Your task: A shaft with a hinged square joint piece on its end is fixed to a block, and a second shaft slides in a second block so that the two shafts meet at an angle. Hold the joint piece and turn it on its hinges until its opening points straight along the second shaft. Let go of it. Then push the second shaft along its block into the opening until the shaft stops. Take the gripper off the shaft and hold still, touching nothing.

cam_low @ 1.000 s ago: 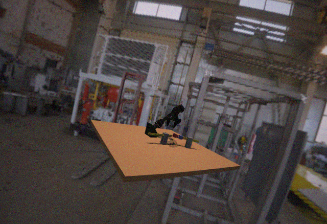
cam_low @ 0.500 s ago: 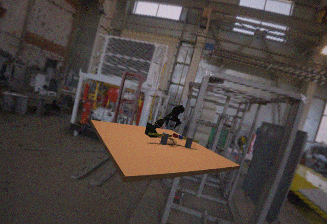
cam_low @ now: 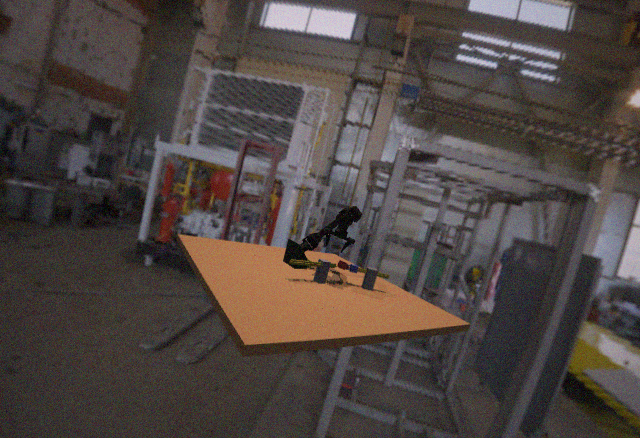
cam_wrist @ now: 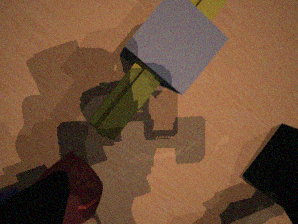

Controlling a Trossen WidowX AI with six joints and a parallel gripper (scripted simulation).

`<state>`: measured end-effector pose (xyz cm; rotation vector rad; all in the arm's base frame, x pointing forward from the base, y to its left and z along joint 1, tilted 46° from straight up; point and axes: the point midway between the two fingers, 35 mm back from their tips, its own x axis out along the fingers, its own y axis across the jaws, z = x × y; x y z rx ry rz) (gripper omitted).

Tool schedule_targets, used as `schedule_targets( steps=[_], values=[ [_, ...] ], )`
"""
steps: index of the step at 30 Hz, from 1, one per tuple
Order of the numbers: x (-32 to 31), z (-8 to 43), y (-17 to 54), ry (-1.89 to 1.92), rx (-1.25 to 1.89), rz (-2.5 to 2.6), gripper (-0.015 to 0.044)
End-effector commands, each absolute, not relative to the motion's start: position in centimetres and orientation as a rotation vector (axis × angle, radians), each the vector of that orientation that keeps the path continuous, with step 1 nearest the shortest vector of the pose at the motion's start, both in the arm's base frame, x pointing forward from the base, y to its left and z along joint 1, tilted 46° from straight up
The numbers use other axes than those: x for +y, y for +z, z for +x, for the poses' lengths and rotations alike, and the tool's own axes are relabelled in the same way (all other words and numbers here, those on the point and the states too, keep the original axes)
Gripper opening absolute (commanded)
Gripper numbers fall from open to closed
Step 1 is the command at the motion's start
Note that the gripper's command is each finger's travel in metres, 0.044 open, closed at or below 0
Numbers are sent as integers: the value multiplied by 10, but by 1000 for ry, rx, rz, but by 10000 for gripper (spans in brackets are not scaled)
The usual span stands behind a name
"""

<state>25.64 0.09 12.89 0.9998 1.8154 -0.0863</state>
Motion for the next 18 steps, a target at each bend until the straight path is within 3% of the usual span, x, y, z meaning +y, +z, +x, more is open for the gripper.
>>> schedule_targets(
  steps=[1,18],
  values=[
    [2,255,128,-205,1825,1078,440],
    [5,255,125,-685,1814,1388,440]
  ],
)
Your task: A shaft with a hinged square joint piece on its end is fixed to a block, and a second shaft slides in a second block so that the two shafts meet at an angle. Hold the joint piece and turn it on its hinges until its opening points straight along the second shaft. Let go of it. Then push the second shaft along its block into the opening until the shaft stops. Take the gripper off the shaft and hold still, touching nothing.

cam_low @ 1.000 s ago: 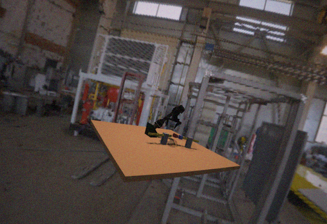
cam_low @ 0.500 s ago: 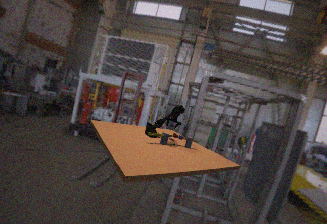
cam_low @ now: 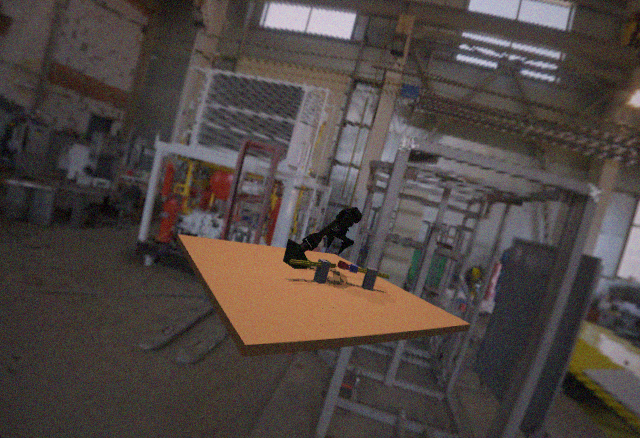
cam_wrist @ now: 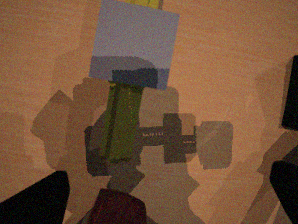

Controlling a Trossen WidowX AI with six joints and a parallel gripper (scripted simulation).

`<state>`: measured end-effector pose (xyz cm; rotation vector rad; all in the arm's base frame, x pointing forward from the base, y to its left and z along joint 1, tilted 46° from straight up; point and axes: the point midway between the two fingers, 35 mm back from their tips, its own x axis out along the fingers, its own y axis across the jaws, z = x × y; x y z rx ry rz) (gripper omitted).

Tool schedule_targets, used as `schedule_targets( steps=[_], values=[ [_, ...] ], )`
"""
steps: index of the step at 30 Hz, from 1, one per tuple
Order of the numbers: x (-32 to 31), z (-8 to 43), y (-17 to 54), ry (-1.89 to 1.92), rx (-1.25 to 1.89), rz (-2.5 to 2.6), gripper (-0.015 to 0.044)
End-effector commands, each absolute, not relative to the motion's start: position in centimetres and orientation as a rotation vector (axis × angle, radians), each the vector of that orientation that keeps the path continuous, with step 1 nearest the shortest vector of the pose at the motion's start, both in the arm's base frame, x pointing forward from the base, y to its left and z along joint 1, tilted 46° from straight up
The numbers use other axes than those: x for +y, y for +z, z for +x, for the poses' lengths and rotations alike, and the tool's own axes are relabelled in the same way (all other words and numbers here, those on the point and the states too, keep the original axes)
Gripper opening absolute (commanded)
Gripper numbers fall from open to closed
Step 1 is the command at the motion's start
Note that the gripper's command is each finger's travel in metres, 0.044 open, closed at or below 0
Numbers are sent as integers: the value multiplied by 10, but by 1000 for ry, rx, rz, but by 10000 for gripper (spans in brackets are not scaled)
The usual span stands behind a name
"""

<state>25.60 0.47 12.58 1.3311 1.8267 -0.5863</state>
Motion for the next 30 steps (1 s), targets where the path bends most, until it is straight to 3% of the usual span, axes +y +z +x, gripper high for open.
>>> schedule_targets(
  steps=[1,12,30],
  values=[
    [5,255,125,-714,1811,1405,440],
    [7,255,123,-1018,1751,1581,440],
    [44,251,87,-1023,1747,1584,440]
  ],
)
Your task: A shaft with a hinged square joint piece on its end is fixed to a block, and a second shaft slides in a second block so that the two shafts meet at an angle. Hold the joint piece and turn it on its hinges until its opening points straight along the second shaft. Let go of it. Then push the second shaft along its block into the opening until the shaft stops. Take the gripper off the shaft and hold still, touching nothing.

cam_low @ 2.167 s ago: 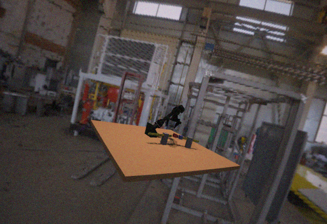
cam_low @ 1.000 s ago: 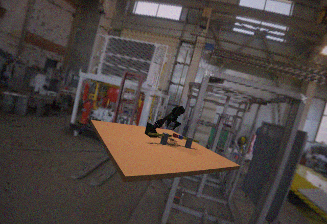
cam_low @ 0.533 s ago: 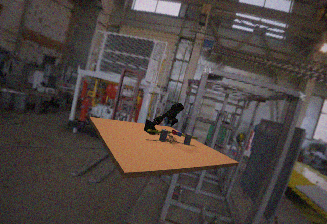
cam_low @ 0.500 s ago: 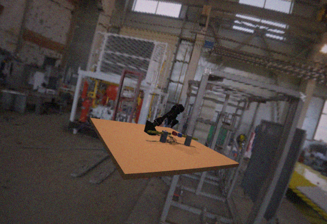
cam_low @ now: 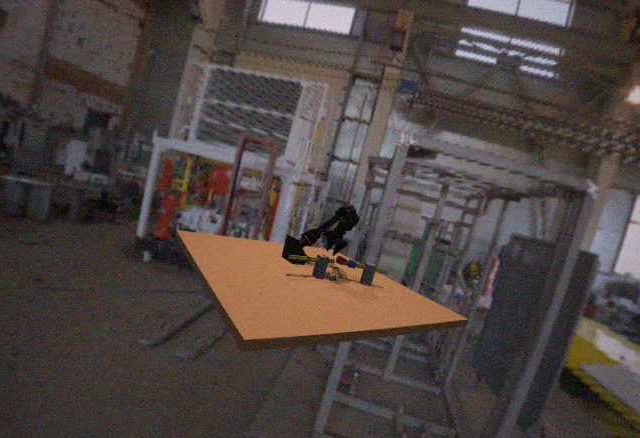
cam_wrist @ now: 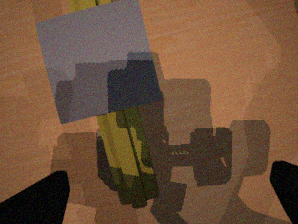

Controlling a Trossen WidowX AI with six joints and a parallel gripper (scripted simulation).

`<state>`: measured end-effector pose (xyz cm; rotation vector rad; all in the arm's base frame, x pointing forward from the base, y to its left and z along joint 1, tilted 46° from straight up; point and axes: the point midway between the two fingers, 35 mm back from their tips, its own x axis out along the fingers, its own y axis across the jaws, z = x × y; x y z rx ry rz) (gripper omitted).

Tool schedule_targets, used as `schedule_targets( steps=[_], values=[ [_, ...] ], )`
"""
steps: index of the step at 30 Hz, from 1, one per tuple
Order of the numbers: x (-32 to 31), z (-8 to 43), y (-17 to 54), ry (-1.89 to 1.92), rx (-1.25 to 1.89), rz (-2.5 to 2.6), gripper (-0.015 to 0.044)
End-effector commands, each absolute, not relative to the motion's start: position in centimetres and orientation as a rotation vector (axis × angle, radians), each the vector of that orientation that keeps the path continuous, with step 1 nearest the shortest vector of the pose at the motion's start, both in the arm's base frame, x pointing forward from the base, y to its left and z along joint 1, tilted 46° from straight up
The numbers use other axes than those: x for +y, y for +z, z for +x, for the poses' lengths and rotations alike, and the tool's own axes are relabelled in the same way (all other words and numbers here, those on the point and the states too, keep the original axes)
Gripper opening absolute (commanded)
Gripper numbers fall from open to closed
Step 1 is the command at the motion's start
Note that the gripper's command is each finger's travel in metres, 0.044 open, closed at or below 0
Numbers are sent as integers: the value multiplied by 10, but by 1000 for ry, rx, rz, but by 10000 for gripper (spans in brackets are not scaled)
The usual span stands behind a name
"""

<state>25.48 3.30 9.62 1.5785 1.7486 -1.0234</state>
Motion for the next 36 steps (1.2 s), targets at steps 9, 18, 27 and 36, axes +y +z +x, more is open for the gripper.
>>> schedule_targets(
  steps=[9,18,27,36],
  values=[
    [64,245,68,-1020,1751,1586,440],
    [92,252,96,-1018,1749,1586,440],
    [114,252,117,-1016,1753,1588,440],
    [120,251,108,-1016,1753,1588,440]
  ],
)
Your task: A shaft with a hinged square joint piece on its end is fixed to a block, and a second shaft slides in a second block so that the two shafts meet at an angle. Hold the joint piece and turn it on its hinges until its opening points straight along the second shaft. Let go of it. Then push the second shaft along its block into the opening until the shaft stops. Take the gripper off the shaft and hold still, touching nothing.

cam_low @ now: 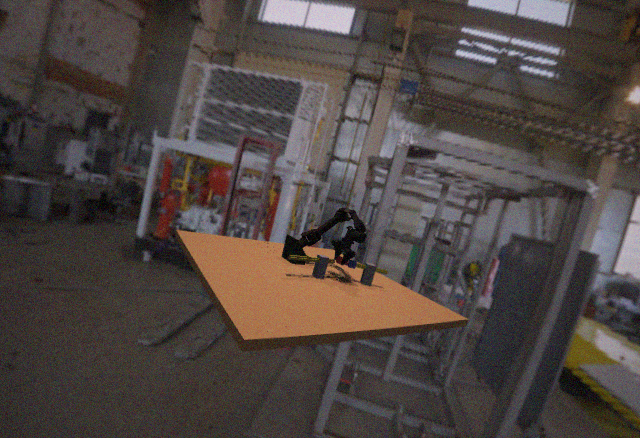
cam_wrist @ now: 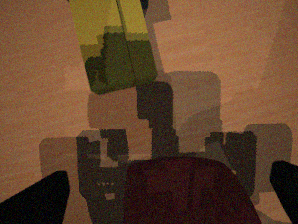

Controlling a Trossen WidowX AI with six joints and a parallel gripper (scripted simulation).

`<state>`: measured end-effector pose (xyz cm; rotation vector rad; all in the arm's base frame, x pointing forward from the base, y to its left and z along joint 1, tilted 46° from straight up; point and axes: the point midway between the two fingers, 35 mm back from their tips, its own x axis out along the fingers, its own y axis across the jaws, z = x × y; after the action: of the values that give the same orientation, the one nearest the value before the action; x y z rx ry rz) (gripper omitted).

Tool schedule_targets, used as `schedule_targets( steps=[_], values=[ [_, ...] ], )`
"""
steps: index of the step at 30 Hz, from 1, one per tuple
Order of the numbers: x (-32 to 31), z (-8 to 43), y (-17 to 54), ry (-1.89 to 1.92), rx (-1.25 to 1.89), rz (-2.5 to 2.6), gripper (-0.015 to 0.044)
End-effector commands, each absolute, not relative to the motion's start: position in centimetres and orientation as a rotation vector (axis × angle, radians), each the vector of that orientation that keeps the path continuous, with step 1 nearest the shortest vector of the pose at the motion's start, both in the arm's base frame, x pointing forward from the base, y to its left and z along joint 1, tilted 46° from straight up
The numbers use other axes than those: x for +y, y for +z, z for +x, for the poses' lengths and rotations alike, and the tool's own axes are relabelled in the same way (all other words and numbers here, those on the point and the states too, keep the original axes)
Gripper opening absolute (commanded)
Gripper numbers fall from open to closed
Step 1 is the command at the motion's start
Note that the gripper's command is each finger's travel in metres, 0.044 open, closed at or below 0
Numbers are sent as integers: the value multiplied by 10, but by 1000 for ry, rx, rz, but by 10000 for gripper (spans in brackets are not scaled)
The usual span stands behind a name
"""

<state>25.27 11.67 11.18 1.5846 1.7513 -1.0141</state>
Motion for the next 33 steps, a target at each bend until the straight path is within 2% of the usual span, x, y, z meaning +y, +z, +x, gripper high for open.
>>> schedule_targets(
  steps=[1,13,23,33],
  values=[
    [121,251,107,-1016,1753,1589,440],
    [131,248,93,-1016,1754,1589,440],
    [131,248,93,-1016,1754,1589,182],
    [131,248,93,-1016,1754,1589,182]
  ],
)
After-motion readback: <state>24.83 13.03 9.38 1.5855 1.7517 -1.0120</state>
